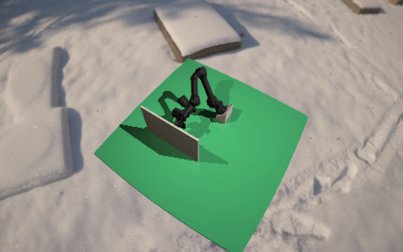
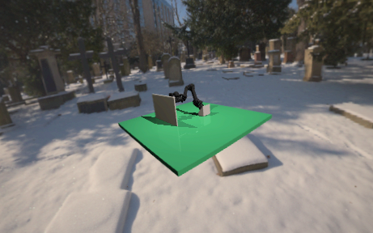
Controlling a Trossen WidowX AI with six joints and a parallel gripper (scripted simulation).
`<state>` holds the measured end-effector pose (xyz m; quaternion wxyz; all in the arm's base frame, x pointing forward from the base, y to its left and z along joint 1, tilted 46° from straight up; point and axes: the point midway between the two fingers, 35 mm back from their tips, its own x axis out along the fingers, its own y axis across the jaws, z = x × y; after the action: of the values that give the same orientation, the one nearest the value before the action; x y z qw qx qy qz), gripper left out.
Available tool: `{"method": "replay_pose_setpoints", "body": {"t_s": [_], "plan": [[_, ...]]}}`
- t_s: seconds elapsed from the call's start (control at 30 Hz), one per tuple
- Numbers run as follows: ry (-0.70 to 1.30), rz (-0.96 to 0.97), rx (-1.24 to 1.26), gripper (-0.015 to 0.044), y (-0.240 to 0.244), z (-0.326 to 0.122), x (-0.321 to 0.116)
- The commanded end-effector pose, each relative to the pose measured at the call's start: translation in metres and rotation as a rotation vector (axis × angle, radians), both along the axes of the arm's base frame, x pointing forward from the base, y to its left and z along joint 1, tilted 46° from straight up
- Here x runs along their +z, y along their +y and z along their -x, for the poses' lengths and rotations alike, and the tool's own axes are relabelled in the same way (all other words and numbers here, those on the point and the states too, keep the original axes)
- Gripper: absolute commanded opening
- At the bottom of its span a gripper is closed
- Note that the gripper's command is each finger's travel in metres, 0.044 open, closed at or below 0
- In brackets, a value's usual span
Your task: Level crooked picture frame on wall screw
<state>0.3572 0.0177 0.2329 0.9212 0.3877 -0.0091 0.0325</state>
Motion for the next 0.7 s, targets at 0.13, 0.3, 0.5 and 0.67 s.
{"method": "replay_pose_setpoints", "body": {"t_s": [0.13, 0.3, 0.5, 0.67], "plan": [[-0.006, 0.047, -0.001, 0.0, -0.0005, 0.0, -0.0005], [-0.003, 0.035, -0.002, 0.0079, -0.0003, 0.0, -0.0006], [-0.003, 0.035, -0.002, 0.0236, -0.0003, 0.0, -0.0006], [-0.002, 0.033, -0.001, 0.026, -0.0005, 0.0012, -0.0002]]}}
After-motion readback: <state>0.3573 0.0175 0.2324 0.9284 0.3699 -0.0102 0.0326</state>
